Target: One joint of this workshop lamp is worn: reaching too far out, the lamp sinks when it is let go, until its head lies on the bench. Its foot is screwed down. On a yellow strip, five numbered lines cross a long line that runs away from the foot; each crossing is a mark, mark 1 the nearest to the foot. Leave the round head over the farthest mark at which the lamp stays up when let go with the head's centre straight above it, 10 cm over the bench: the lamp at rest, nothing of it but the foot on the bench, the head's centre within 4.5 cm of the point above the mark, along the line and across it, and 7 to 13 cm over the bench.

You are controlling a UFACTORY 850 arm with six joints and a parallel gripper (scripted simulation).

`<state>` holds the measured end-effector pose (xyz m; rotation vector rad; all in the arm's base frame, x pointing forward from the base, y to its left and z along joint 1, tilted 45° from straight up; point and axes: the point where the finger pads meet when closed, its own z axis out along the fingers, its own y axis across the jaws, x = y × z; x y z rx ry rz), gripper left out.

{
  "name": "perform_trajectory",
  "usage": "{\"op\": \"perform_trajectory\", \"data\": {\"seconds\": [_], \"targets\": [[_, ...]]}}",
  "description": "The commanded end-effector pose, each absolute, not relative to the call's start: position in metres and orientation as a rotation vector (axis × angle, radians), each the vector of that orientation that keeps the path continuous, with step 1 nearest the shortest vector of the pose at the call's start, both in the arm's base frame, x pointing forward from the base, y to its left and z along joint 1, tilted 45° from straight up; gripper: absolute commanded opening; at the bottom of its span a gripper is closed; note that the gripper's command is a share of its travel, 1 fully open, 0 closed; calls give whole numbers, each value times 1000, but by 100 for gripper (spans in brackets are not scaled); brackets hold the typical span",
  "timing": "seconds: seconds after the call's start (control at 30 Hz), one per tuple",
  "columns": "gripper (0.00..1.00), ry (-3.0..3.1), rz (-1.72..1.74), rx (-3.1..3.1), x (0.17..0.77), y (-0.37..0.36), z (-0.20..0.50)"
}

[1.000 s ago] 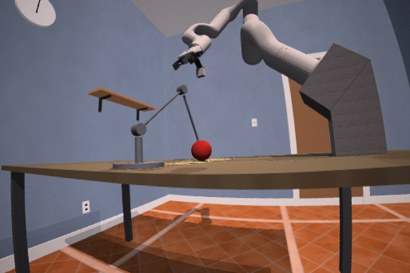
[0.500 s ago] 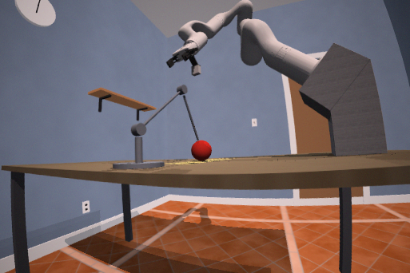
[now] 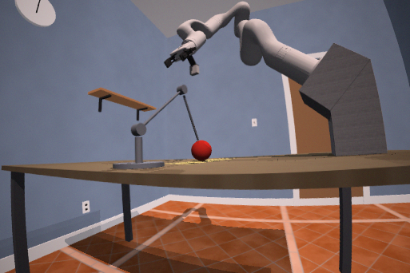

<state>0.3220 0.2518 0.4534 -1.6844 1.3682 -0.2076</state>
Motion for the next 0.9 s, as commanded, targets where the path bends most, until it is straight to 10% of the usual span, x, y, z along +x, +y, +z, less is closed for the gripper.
{"op": "perform_trajectory", "data": {"seconds": [0.0,0.87], "targets": [[100,1485,-332,-1705,321,251,455],[100,1564,-442,-1710,321,250,454]]}}
